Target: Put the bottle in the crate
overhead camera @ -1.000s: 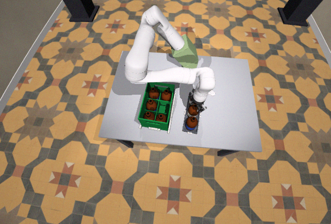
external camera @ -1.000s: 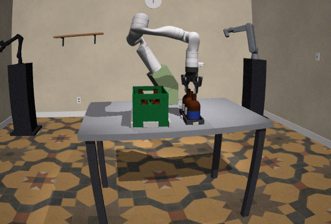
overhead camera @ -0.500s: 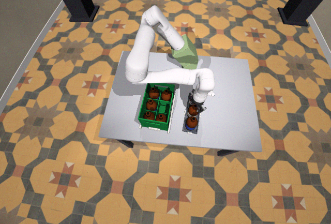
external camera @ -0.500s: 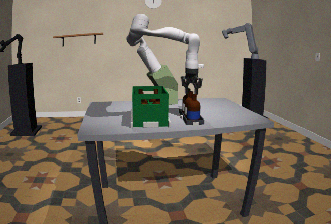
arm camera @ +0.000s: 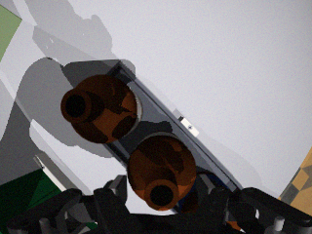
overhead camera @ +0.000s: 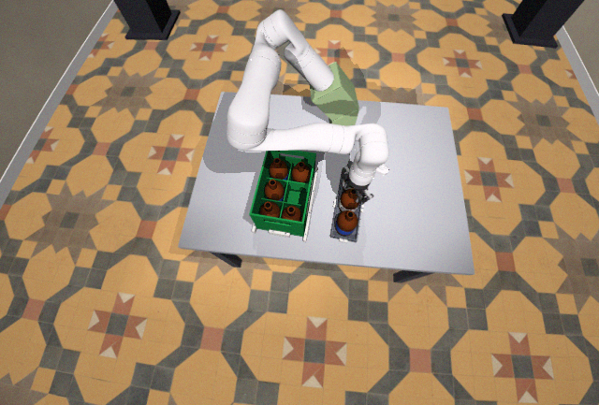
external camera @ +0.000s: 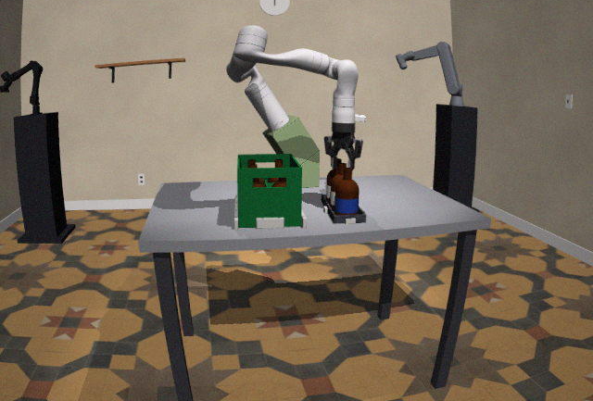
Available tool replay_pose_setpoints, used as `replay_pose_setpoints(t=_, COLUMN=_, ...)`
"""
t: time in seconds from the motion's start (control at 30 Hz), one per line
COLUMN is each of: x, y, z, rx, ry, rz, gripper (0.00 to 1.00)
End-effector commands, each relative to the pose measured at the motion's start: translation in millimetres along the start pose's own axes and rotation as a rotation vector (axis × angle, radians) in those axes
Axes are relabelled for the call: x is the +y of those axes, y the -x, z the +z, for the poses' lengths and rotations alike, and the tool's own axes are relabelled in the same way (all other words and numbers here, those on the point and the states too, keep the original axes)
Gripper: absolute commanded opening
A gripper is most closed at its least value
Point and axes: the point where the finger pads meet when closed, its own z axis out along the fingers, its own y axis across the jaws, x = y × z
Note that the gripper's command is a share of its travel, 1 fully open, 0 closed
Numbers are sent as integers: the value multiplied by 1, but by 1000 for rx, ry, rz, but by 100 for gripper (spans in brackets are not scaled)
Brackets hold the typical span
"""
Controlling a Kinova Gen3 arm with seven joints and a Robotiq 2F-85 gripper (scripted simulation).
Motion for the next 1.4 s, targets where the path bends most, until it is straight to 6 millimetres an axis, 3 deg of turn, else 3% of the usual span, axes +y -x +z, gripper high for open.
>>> replay_pose_setpoints(t=0.0, x=3, y=1, z=1, rx=1, ry=7, rz=11, gripper=64)
replay_pose_setpoints(t=0.73, x=3, y=1, z=1, rx=1, ry=7, rz=11, gripper=64)
replay_pose_setpoints(t=0.77, x=3, y=1, z=1, rx=1, ry=7, rz=11, gripper=0)
replay_pose_setpoints(t=1.37, x=3, y=1, z=1, rx=1, ry=7, rz=11, gripper=0)
